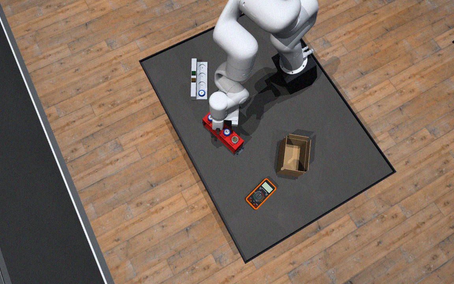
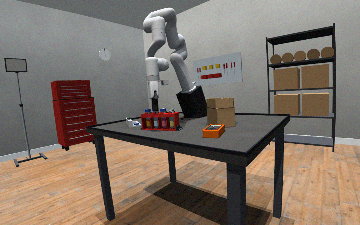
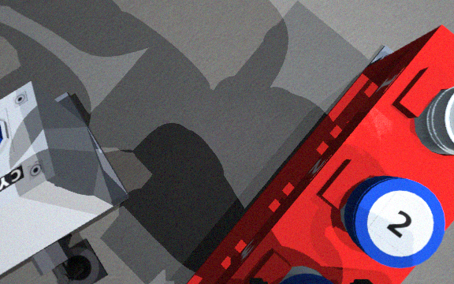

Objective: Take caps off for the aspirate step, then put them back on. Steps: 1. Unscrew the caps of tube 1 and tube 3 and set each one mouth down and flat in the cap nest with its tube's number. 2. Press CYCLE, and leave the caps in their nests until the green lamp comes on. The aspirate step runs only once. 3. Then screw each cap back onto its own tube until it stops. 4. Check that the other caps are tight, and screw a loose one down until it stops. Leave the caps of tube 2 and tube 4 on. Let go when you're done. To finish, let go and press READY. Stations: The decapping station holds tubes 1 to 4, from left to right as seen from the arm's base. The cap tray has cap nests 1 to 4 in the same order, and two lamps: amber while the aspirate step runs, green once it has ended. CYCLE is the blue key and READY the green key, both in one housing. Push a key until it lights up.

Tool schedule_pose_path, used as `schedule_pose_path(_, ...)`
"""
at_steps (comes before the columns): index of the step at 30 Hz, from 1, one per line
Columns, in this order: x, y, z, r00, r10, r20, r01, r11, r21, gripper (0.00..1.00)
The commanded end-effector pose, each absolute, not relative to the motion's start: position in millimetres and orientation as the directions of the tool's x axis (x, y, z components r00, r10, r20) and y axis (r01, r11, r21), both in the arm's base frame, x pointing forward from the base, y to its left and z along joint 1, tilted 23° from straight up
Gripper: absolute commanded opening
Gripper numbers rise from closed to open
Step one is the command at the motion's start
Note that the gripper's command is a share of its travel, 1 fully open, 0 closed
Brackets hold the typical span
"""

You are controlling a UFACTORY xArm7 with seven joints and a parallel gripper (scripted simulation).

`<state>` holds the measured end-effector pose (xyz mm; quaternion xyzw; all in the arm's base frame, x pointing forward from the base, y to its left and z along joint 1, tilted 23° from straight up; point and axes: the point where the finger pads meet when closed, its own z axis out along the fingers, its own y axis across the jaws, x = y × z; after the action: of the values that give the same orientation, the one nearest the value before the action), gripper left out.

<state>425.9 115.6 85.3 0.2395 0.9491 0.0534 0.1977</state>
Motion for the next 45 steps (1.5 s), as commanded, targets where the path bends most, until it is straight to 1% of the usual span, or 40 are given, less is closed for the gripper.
schedule_pose_path(1,426.9,115.4,86.3,-0.849,0.386,-0.361,0.347,0.922,0.170,0.00)
schedule_pose_path(5,426.9,115.4,86.3,-0.849,0.386,-0.361,0.347,0.922,0.170,0.00)
schedule_pose_path(6,426.9,115.4,86.3,-0.849,0.386,-0.361,0.347,0.922,0.170,0.46)
schedule_pose_path(16,426.9,115.4,86.3,-0.849,0.386,-0.361,0.347,0.922,0.170,0.46)
schedule_pose_path(17,426.8,115.3,86.4,-0.817,0.461,-0.345,0.417,0.887,0.199,0.46)
schedule_pose_path(19,426.8,115.3,86.4,-0.817,0.461,-0.345,0.417,0.887,0.199,0.46)
schedule_pose_path(23,426.8,115.4,86.4,-0.647,0.714,-0.266,0.650,0.700,0.297,0.46)
schedule_pose_path(27,426.8,115.4,86.4,-0.484,0.854,-0.191,0.779,0.520,0.350,0.46)
schedule_pose_path(31,426.8,115.4,86.4,-0.288,0.952,-0.104,0.871,0.306,0.385,0.46)
schedule_pose_path(34,426.9,115.4,86.4,-0.131,0.991,-0.035,0.908,0.134,0.397,0.46)
schedule_pose_path(36,426.9,115.4,86.4,-0.131,0.991,-0.035,0.908,0.134,0.397,0.46)
schedule_pose_path(39,426.9,115.4,86.4,0.100,0.993,0.065,0.912,-0.117,0.393,0.46)
schedule_pose_path(44,427.0,115.3,86.3,0.347,0.922,0.170,0.849,-0.386,0.361,0.46)
schedule_pose_path(45,427.0,115.3,86.3,0.347,0.922,0.170,0.849,-0.386,0.361,0.46)
